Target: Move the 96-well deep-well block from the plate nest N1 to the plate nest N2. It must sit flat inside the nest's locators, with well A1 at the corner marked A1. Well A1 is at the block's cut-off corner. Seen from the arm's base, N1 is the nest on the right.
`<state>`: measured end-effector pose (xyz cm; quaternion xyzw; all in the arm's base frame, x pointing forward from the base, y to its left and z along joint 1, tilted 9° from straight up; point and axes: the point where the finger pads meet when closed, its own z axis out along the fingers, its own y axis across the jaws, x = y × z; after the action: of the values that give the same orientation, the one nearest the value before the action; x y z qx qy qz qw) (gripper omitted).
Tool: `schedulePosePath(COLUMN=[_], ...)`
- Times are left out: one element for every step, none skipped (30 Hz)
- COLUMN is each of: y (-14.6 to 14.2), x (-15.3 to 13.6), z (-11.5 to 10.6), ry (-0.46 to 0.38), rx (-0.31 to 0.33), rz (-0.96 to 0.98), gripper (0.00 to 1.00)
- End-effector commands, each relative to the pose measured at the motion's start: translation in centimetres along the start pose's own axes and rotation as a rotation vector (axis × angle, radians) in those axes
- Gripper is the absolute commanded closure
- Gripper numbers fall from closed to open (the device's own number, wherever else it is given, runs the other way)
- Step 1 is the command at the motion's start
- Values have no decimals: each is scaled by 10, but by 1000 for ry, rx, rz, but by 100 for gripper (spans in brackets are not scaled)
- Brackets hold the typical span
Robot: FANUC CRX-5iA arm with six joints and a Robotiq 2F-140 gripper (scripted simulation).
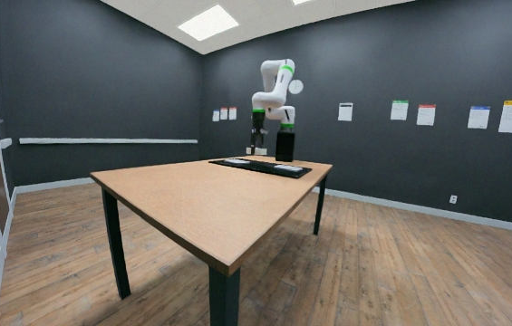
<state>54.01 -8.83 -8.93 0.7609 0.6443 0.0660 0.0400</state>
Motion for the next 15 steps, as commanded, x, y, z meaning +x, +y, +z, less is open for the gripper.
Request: schedulePosePath(y=[-1, -2, -2, -3, -4, -4, -5, -6, -6, -7, -8, -8, -8, -8, -9], x=[10, 13, 16, 19, 23, 26, 29, 33, 36, 39, 42, 42, 42, 46, 49], z=[-1, -1, -1, -1, -1, -1, -1, -1, -1, -1, -1, -1, -1, -1, -1], ry=[0, 0, 0, 0, 0, 0, 0, 0, 0, 0, 0, 0, 0, 0, 0], rx=[-2, -2, -2, -2, -2, -2, -2, -2, -2, -2, -2, -2, -2, -2, -2], rz=[0, 0, 0, 0, 0, 0, 0, 0, 0, 0, 0, 0, 0, 0, 0], gripper=[90, 90, 90, 90, 90, 90, 90, 90, 90, 90, 90, 90, 90, 90, 90])
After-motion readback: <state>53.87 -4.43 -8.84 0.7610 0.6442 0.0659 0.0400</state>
